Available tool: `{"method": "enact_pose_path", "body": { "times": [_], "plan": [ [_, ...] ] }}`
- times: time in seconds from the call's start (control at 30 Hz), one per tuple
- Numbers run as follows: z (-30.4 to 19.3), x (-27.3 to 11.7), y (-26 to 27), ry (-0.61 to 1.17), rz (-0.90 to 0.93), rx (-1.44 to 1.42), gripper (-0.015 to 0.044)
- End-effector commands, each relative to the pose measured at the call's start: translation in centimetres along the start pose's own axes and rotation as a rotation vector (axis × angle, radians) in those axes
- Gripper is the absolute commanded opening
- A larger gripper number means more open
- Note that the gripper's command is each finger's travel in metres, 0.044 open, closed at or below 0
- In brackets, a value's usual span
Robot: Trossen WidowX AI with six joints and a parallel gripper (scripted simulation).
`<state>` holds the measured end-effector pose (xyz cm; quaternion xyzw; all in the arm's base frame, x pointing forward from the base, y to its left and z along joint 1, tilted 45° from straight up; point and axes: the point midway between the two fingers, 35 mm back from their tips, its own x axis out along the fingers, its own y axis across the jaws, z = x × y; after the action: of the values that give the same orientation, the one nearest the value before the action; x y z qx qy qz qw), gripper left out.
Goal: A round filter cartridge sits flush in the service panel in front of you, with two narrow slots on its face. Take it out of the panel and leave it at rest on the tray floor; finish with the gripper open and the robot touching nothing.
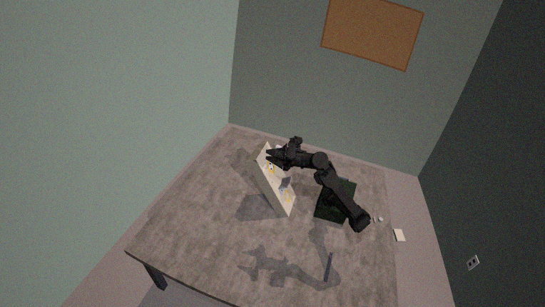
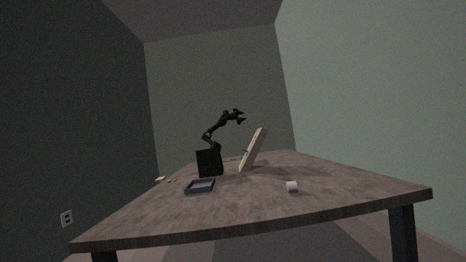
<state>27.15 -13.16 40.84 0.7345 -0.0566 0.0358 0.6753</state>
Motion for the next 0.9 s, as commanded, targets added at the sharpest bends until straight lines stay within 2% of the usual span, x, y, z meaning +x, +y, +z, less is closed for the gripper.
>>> {"method": "enact_pose_path", "body": {
  "times": [0.0,0.33,0.63,0.87],
  "plan": [
    [0.1,0.0,-0.3,-0.001,-0.007,0.008,0.0374],
    [5.8,-0.8,-14.7,-0.072,-0.366,0.521,0.0111],
    [6.2,-6.2,-27.1,-0.164,-0.616,1.200,0.0104],
    [6.0,-6.6,-27.7,-0.171,-0.627,1.254,0.0104]
  ]
}}
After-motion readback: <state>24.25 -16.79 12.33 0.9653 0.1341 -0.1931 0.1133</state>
